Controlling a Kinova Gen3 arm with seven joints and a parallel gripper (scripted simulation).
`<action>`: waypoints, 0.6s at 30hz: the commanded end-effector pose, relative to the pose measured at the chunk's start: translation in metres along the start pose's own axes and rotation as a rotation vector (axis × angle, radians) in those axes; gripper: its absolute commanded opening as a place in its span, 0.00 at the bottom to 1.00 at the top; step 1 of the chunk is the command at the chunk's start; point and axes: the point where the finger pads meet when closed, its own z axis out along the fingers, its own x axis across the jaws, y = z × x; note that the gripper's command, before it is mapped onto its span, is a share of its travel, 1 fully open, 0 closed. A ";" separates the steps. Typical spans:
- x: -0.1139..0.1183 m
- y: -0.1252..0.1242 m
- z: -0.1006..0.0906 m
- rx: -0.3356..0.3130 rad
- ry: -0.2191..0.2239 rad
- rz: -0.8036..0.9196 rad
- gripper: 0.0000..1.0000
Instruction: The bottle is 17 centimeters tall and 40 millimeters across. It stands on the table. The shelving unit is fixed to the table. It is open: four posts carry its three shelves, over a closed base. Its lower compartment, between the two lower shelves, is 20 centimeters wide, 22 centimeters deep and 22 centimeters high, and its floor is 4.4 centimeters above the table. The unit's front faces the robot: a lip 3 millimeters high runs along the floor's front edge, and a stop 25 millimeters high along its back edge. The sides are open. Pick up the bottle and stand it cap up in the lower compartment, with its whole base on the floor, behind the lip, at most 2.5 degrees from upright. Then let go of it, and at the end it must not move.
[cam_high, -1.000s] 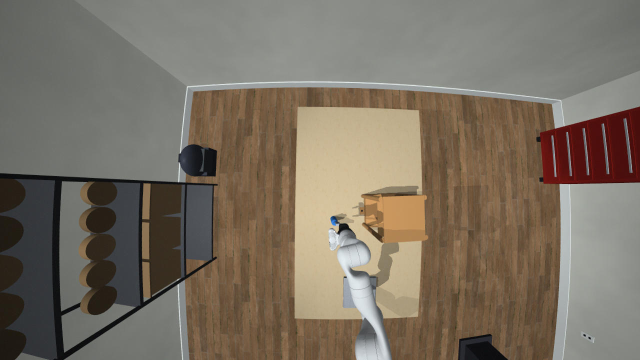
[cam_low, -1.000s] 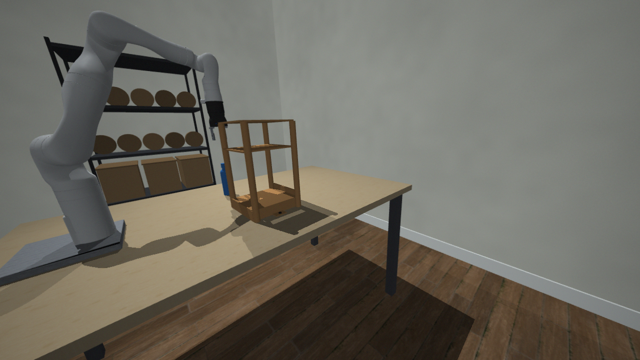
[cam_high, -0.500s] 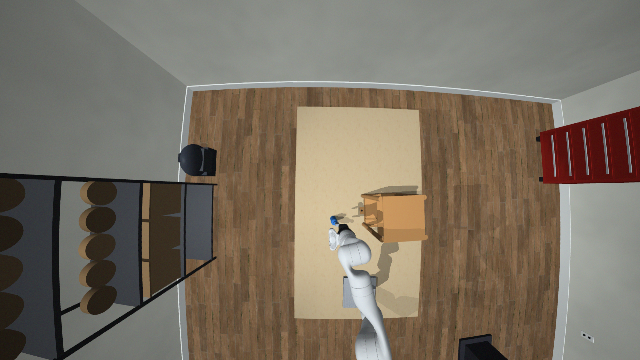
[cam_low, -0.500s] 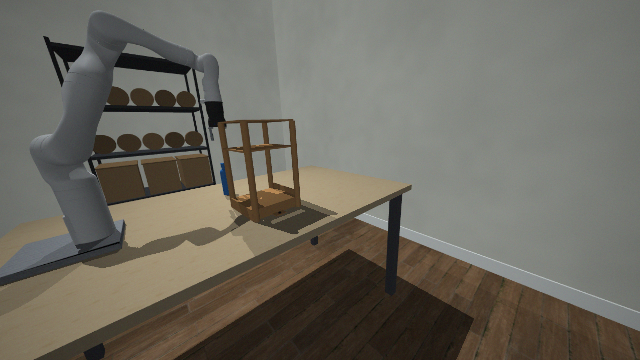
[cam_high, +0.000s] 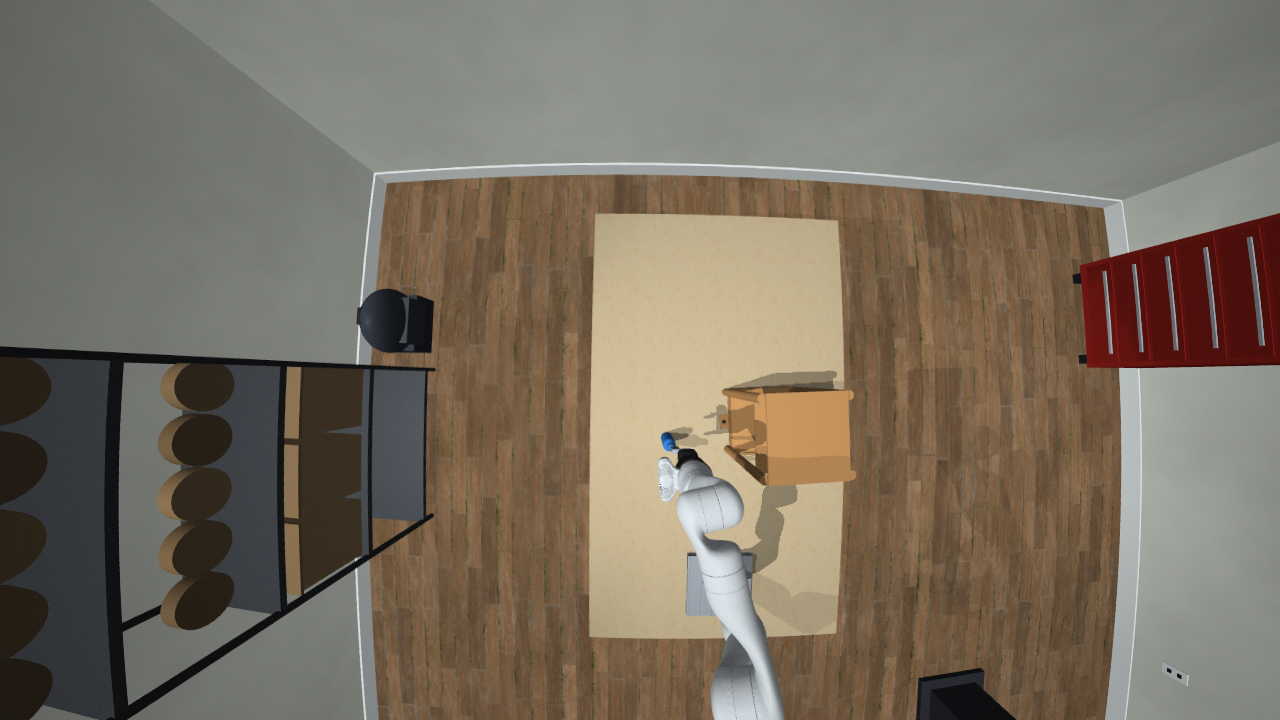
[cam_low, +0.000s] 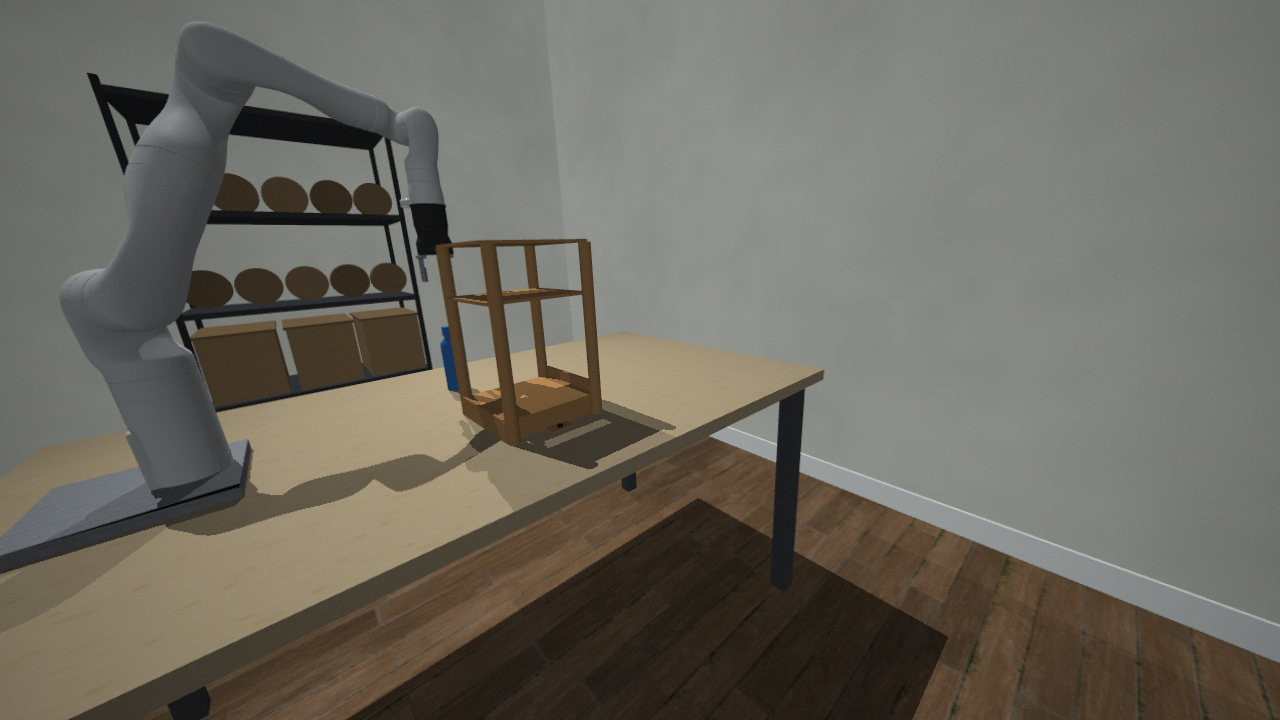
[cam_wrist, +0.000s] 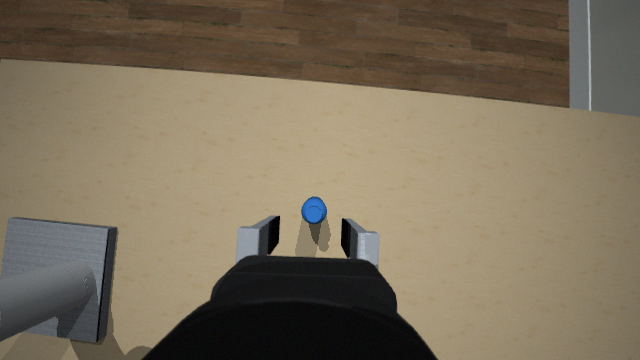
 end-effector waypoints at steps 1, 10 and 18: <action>0.000 0.000 -0.001 0.001 0.002 0.000 1.00; 0.000 0.004 0.008 -0.055 -0.018 -0.003 1.00; -0.001 0.022 0.035 -0.281 -0.085 -0.012 1.00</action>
